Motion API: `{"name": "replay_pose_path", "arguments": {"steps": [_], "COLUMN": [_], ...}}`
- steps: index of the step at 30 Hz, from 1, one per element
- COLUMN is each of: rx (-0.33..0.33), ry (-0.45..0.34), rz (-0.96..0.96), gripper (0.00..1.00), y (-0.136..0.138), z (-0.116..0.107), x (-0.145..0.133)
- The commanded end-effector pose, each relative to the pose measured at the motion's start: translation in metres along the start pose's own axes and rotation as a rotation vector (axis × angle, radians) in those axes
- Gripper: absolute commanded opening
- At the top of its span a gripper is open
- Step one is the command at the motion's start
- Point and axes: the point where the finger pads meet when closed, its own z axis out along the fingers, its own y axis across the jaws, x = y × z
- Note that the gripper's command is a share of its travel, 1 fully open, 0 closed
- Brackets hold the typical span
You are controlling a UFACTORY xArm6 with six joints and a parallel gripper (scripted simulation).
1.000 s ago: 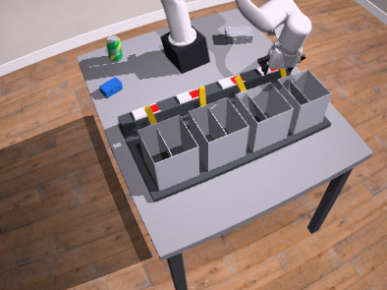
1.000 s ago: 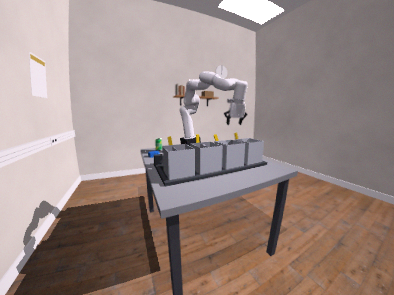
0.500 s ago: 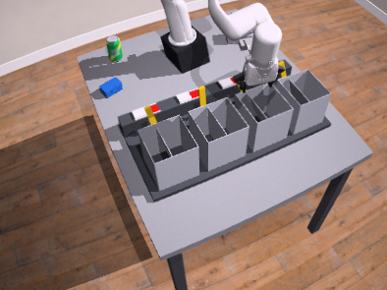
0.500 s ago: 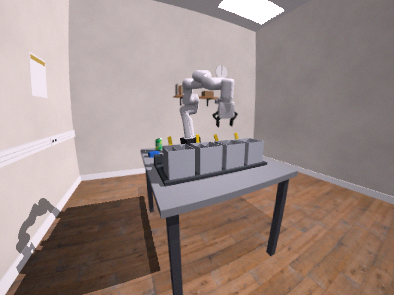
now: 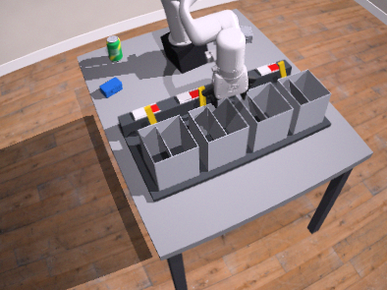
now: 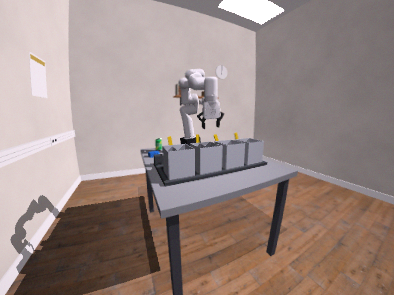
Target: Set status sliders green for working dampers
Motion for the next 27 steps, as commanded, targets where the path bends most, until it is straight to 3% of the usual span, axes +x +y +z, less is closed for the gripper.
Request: {"name": "replay_pose_path", "arguments": {"steps": [1, 11, 13, 14, 21, 27], "rx": [0.004, 0.037, 0.037, 0.050, 0.084, 0.092], "ry": [-0.047, -0.110, -0.110, -0.127, -0.159, -0.165], "rz": [-0.027, -0.080, -0.080, -0.096, -0.131, -0.138], "gripper": [1.00, 1.00, 1.00, 1.00, 1.00, 1.00], "y": [-0.042, -0.120, -0.120, -0.143, -0.193, -0.203], "z": [-0.006, -0.011, -0.011, -0.012, -0.015, -0.016], "x": [-0.007, -0.006, -0.006, -0.004, 0.004, 0.007]}}
